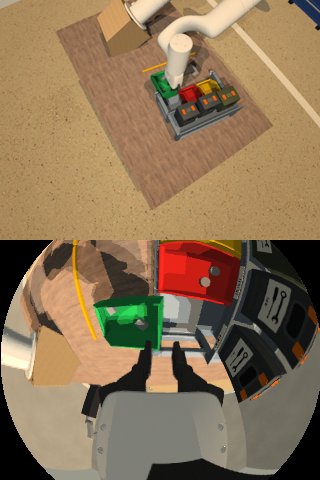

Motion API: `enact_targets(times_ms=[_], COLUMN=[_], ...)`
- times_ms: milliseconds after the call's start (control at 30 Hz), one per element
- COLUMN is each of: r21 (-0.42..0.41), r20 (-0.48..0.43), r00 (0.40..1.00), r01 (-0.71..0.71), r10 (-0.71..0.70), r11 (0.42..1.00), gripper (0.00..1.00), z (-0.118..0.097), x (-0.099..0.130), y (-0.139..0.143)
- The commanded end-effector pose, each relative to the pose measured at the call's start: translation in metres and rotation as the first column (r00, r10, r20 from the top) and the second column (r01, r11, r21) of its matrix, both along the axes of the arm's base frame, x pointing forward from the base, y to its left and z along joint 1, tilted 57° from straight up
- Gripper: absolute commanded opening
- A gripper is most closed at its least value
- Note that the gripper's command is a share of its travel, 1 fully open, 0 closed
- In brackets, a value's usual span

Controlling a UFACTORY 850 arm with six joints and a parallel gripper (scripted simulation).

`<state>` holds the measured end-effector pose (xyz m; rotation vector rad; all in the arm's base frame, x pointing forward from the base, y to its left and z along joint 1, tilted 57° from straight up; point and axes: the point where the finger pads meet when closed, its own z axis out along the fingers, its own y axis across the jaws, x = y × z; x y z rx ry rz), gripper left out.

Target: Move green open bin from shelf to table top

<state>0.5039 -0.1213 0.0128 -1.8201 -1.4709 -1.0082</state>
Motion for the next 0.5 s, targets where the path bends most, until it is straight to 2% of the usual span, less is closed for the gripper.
enact_targets(times_ms=[0, 467], r21=[-0.001, -0.001], r20=[0.001, 0.001], r00=[1.0, 1.0], r01=[0.001, 0.001], r10=[-0.001, -0.001], r11=[1.0, 1.0], gripper=[0.33, 0.33], z=[0.0004, -0.0003], x=[0.0003, -0.003], y=[-0.0008, 0.0009])
